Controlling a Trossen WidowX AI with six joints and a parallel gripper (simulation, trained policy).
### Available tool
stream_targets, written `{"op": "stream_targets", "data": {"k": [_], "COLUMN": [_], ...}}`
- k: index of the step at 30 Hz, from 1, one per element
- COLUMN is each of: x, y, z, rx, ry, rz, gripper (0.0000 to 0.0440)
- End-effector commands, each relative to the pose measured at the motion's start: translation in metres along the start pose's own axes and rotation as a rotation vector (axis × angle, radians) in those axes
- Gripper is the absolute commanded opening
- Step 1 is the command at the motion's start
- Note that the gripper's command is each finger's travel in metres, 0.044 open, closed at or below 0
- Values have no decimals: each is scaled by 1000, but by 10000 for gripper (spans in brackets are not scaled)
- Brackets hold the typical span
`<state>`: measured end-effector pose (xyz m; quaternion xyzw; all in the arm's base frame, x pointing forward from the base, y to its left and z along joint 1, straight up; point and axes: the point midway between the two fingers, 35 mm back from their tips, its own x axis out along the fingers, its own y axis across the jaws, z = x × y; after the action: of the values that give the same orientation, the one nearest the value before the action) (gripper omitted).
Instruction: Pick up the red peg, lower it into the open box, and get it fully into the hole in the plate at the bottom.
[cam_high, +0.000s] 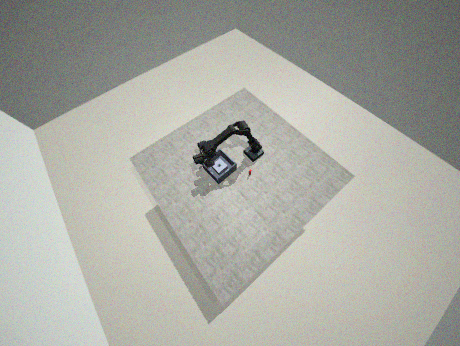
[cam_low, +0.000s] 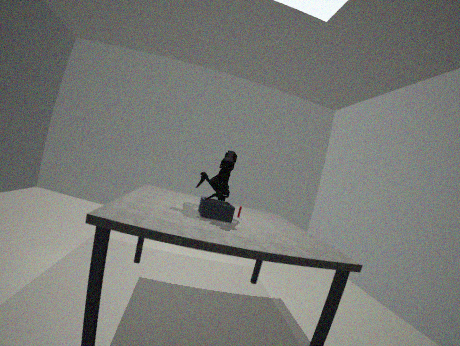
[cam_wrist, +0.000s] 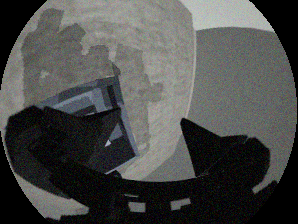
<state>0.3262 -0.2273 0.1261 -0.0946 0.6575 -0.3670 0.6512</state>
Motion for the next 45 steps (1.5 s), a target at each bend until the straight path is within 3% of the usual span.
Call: {"op": "stream_targets", "data": {"k": [1,12,22,33,45], "x": [-36,-120,-160,-167,-138], "y": [31,107,147,177,209], "z": [-10,-68,-145,-216,-245], "rx": [52,162,249,318,342], "ry": [-36,-34,79,186,165], "rz": [71,242,309,300,302], "gripper": [440,440,440,440,440]}}
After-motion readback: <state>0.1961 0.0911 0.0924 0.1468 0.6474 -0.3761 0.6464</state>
